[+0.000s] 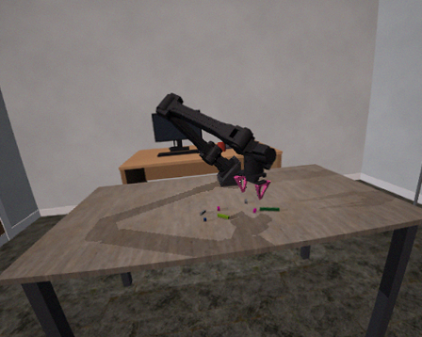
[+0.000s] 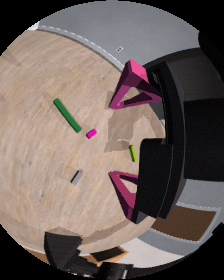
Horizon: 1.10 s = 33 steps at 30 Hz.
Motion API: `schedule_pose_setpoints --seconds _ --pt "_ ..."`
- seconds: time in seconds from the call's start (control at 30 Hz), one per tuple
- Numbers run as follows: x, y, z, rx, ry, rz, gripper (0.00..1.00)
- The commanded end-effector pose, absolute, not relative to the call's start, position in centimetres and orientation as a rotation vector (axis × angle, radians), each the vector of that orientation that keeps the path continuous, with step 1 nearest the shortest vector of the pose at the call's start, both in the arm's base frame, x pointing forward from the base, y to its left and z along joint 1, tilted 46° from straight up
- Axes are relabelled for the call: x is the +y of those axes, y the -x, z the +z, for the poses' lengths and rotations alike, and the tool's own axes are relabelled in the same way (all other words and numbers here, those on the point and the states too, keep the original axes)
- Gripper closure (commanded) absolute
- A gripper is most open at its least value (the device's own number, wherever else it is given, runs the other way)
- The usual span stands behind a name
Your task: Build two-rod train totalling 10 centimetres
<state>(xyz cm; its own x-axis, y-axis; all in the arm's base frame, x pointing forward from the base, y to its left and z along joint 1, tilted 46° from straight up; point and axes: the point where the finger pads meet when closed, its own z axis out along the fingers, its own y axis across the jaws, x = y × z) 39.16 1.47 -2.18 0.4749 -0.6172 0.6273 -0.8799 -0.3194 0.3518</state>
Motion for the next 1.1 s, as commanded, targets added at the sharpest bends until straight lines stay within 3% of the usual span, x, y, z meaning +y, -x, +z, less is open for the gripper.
schedule_pose_setpoints --seconds 0.0,1.07 --pt "2.03 -41.79 -0.45 -1.39 -2.016 0.604 0.0" --pt "2.04 -42.11 -0.04 -1.734 -1.799 0.747 0.0"
